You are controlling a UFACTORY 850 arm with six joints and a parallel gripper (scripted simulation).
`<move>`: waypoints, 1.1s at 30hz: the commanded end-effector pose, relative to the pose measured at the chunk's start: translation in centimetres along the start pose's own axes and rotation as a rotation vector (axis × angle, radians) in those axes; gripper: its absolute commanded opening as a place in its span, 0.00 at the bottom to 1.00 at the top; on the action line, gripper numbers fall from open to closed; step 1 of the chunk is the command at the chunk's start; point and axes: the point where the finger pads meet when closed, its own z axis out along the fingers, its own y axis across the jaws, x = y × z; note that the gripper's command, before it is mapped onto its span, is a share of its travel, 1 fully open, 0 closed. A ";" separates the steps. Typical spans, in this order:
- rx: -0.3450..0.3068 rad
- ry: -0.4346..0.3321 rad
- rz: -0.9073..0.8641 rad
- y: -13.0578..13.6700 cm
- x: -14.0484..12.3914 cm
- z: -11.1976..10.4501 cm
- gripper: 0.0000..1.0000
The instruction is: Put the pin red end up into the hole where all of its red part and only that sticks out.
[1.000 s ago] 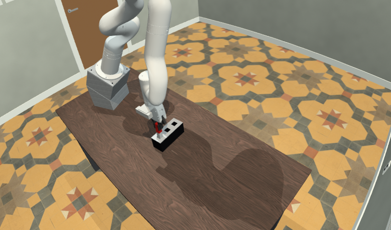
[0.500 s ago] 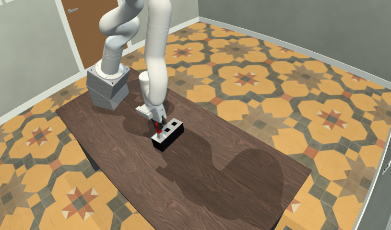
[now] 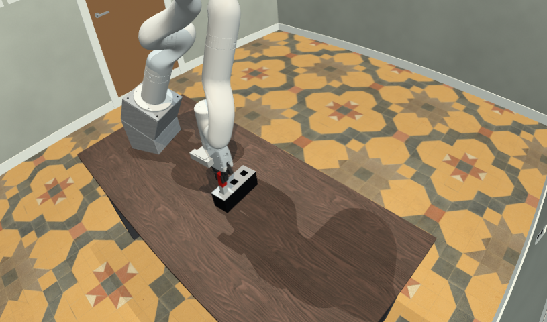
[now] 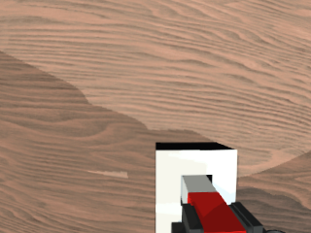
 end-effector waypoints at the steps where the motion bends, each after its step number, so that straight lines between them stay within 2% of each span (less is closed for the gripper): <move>1: 0.001 0.000 0.000 0.0 0.1 0.2 0.00; 33: 0.001 0.001 0.000 -0.1 0.0 0.6 0.00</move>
